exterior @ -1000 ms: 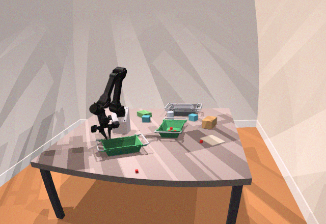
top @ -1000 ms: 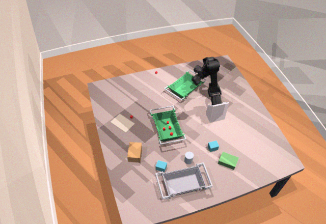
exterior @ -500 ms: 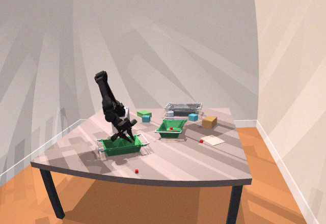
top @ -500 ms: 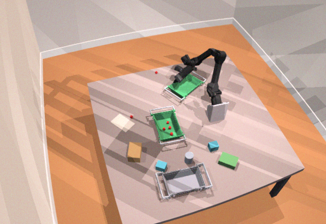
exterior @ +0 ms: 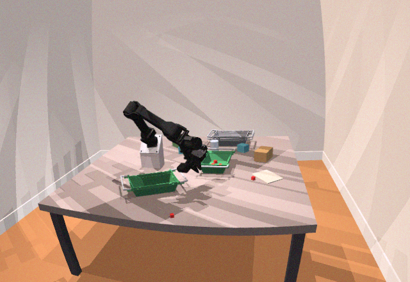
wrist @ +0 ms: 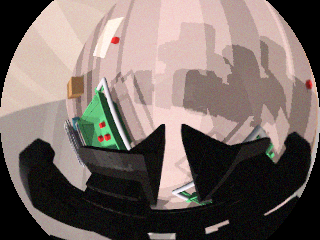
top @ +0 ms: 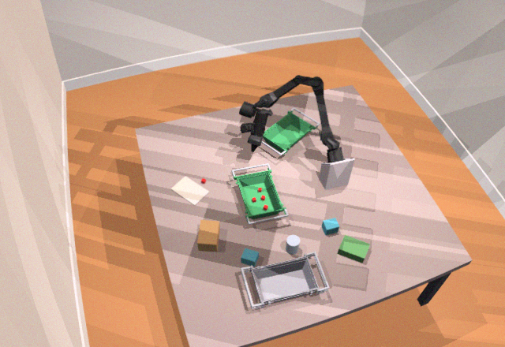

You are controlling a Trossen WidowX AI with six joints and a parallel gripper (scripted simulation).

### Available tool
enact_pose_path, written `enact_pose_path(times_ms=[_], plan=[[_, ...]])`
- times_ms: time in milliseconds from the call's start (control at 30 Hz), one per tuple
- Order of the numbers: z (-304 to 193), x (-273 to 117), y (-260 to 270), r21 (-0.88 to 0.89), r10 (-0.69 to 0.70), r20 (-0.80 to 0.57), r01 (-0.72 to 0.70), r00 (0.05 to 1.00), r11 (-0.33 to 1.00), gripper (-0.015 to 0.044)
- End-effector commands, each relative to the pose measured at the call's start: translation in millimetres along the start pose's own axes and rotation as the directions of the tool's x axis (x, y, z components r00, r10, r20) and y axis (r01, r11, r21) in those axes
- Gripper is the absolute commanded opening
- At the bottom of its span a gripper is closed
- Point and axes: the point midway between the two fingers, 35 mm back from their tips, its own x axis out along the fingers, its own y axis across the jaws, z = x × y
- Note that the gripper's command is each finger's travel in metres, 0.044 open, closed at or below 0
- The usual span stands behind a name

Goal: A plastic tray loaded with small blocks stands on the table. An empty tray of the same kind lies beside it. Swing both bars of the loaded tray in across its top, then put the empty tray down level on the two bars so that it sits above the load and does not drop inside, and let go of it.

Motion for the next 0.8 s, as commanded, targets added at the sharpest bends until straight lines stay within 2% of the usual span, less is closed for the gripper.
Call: enact_pose_path(times_ms=[0,167,533,767], plan=[[-1,14,57,-0.189,-0.149,-0.151,0.120,0.977,0.975,0.0085],[-2,17,114,-0.432,-0.368,-0.152,0.273,0.918,0.860,0.0085],[-2,19,116,-0.441,-0.376,-0.148,0.279,0.915,0.853,0.0085],[-5,44,106,-0.441,-0.375,-0.148,0.279,0.915,0.853,0.0085]])
